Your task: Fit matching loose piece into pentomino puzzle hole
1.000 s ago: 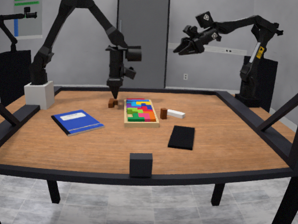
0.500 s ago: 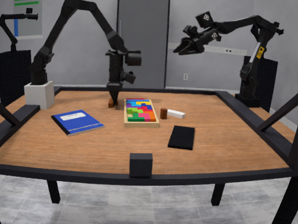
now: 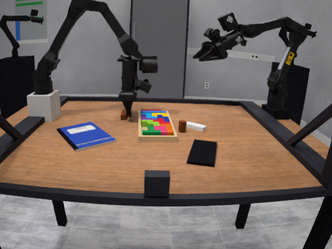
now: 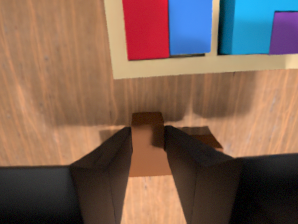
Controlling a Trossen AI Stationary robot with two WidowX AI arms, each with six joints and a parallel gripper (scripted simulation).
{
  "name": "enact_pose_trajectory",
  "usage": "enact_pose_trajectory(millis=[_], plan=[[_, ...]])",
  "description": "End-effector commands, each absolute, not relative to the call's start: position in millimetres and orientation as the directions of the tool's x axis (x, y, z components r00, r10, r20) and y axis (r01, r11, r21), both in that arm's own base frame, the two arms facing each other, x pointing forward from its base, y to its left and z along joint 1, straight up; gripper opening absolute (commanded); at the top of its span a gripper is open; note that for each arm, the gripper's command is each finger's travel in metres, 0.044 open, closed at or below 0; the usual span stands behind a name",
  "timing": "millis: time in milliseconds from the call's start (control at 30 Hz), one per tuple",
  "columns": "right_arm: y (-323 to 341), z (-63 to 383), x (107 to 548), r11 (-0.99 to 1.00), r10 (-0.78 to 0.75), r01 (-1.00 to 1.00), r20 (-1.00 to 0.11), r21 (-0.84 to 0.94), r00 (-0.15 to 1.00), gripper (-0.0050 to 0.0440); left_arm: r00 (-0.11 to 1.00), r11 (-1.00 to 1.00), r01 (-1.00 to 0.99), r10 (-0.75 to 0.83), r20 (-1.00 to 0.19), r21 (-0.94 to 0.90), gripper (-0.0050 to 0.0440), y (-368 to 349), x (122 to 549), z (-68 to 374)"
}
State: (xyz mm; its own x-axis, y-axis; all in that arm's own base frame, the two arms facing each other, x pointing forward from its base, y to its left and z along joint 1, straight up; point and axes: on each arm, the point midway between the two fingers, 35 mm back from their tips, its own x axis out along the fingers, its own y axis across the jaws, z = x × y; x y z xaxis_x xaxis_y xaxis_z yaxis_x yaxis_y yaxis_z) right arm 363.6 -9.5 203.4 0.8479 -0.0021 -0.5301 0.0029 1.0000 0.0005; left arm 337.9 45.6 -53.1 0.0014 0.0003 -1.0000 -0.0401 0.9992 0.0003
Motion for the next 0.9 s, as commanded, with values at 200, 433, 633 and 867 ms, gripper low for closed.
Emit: enact_pose_trajectory(millis=[200, 433, 633, 867], plan=[[-10, 214, 364, 1.0, -0.002, 0.002, -0.508, -0.001, 0.862, 0.044, 0.03, 0.999, -0.041, 0.004, -1.0, 0.003, 0.0049, 46, 344, -45], [-10, 214, 364, 1.0, -0.002, 0.002, -0.508, -0.001, 0.862, 0.044, 0.052, 0.999, -0.043, 0.007, -0.999, 0.005, -0.0001, 47, 349, -24], [-10, 214, 364, 1.0, -0.002, 0.002, -0.508, -0.001, 0.862, 0.044, 0.053, 0.999, -0.043, 0.007, -0.999, 0.005, -0.0003, 47, 348, 4], [-9, 215, 368, 0.999, 0.026, -0.036, -0.514, -0.008, 0.857, 0.044, 0.053, 0.999, -0.042, 0.007, -0.999, 0.004, -0.002, 43, 349, 22]])
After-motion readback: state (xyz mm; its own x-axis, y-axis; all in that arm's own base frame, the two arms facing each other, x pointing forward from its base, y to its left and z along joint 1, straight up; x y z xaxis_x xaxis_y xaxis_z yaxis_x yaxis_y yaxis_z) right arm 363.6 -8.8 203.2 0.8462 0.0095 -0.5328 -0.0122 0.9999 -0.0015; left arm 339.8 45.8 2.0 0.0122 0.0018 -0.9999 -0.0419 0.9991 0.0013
